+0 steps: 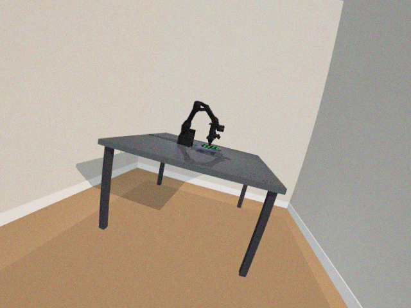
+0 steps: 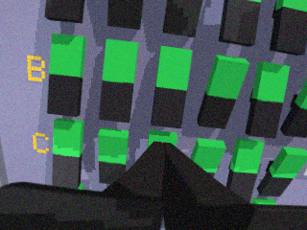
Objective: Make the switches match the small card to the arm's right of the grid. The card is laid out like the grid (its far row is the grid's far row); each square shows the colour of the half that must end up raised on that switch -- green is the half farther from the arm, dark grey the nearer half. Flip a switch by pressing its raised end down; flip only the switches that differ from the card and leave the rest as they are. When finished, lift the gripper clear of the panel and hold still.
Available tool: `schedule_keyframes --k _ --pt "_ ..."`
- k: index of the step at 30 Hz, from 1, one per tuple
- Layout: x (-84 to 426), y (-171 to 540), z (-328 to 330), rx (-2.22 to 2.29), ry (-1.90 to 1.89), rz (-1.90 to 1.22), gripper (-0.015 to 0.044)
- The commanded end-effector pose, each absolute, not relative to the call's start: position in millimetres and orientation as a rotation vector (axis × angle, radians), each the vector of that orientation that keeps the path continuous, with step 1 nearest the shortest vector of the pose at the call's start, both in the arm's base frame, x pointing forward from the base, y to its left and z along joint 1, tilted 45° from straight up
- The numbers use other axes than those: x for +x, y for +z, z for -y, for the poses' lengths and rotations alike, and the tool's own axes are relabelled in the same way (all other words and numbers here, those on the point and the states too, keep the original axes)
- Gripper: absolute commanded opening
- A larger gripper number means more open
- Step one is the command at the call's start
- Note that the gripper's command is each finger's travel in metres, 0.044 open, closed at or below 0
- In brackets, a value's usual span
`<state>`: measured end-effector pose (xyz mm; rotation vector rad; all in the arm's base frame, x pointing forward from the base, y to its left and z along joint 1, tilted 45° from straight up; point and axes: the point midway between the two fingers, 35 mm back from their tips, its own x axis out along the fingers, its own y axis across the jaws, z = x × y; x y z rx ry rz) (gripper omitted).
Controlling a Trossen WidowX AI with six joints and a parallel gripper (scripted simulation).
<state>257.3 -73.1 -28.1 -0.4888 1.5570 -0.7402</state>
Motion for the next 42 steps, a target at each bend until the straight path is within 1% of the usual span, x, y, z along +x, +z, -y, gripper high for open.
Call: schedule_keyframes --k 1,4,9,14,23,28,32,42 --pt "257 -29 74 -0.496 -0.737 -1.558 0.0000" --pt "258 -27 72 -0.490 -0.739 -1.557 0.0000" --pt "263 15 30 -0.501 -0.726 -1.536 0.0000" --pt "262 18 29 -0.502 -0.725 -1.535 0.0000" --pt "199 65 67 -0.506 -0.727 -1.539 0.0000" --pt "198 64 69 -0.506 -0.726 -1.538 0.0000" --pt "194 42 91 -0.514 -0.719 -1.515 0.0000" --pt "192 34 100 -0.516 -0.720 -1.514 0.0000"
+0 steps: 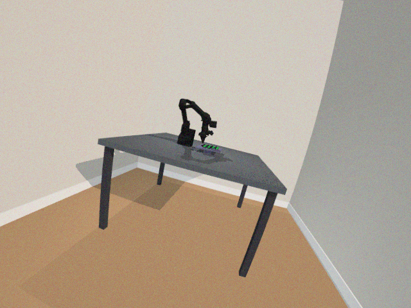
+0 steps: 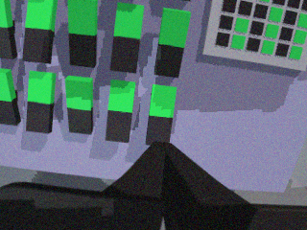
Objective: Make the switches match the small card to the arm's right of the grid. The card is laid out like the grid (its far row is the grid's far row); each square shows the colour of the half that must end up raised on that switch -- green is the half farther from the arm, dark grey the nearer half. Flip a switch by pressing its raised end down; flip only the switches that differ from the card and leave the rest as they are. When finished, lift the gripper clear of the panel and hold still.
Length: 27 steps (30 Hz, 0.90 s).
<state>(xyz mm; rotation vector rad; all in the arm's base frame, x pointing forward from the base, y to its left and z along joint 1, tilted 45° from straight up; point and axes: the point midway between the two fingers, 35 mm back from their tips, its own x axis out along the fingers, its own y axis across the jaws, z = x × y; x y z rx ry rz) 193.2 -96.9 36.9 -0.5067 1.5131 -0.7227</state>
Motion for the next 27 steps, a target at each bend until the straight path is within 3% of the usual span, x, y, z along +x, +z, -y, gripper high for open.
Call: schedule_keyframes --k 1,27 --pt "191.9 33.6 100.3 -0.516 -0.720 -1.514 0.0000" --pt "190.6 24.1 109.8 -0.516 -0.720 -1.514 0.0000"
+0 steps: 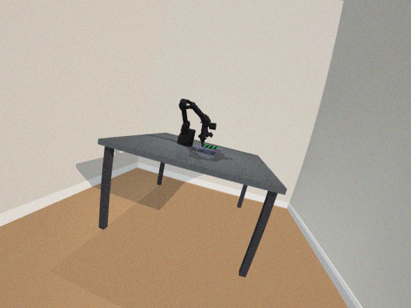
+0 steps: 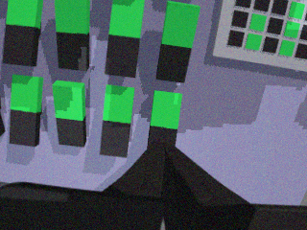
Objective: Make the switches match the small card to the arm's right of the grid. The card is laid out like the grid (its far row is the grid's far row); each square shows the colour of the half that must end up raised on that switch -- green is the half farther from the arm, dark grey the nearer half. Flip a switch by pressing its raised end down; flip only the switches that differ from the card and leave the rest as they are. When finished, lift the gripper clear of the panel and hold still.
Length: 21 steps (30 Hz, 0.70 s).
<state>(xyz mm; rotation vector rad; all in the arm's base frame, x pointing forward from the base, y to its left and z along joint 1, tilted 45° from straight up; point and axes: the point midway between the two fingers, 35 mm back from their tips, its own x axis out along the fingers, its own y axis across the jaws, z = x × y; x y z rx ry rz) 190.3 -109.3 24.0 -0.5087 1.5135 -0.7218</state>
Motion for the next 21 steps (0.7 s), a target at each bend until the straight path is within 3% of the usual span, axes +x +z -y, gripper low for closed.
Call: schedule_keyframes --k 1,21 --pt "190.6 24.1 109.8 -0.516 -0.720 -1.514 0.0000" --pt "190.3 22.5 111.4 -0.516 -0.720 -1.514 0.0000"
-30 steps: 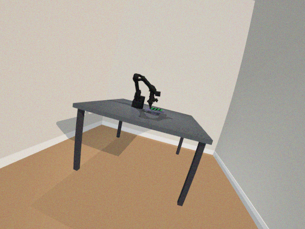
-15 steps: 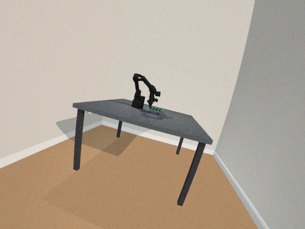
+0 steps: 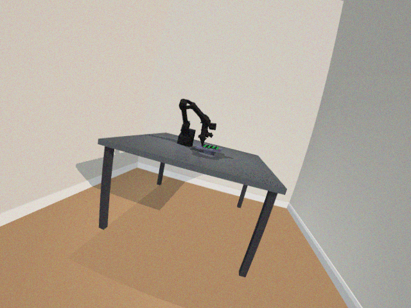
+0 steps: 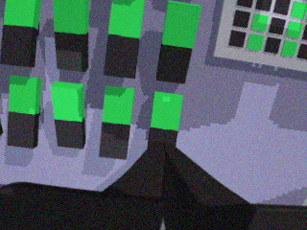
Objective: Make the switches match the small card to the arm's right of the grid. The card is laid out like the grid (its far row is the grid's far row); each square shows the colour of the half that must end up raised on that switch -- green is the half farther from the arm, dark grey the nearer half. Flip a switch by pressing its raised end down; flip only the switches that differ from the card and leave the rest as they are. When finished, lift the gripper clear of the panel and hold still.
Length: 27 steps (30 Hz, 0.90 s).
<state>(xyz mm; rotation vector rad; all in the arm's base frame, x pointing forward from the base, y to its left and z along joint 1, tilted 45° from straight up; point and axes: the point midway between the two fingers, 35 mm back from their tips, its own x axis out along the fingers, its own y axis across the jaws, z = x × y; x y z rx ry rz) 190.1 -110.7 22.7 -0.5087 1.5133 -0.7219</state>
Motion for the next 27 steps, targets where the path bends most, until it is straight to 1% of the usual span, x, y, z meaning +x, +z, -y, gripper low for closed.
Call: schedule_keyframes --k 1,27 --pt "190.3 22.4 111.5 -0.516 -0.720 -1.514 0.0000" --pt "190.4 21.5 111.7 -0.508 -0.721 -1.514 0.0000"
